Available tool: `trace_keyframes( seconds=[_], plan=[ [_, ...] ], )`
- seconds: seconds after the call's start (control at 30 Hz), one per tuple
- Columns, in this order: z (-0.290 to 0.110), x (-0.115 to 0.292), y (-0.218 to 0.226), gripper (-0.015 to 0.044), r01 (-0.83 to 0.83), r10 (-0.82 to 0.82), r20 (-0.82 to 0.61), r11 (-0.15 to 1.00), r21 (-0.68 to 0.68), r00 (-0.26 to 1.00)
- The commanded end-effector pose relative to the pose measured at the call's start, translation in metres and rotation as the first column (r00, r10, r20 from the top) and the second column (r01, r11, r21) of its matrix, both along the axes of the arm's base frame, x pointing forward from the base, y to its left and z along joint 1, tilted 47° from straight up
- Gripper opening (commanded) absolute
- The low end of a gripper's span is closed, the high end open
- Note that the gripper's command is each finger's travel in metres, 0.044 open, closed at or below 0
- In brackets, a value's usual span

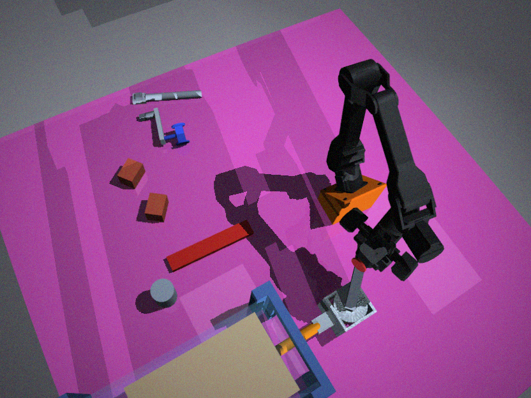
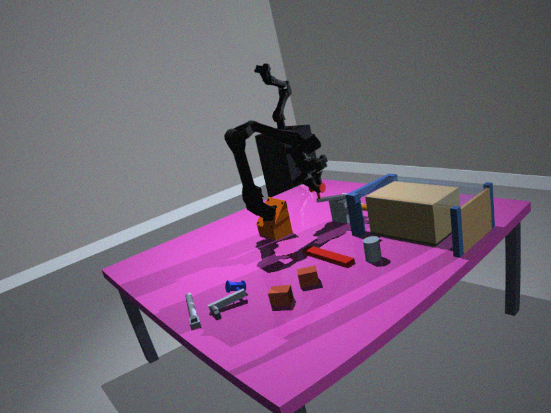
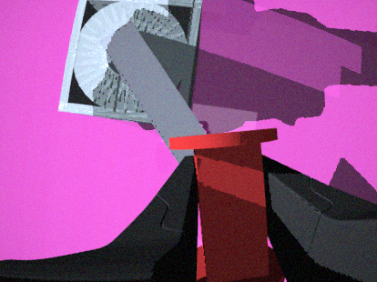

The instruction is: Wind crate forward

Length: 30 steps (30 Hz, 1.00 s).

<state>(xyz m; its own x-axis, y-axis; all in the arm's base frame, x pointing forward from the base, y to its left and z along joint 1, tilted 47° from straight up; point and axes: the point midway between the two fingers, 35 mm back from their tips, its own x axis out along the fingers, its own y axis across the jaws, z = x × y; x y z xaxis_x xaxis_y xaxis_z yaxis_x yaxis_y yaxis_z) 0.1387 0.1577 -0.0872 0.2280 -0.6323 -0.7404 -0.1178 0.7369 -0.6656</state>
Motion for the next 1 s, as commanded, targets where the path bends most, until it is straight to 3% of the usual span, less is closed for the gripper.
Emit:
trace_keyframes(
  seconds=[0.0,0.97],
  plan=[
    [0.006,0.011,-0.013,0.0,-0.003,0.004,0.028,0.999,-0.035,1.0],
    [0.016,0.041,-0.031,0.0,-0.003,0.004,0.03,0.999,-0.037,1.0]
  ],
)
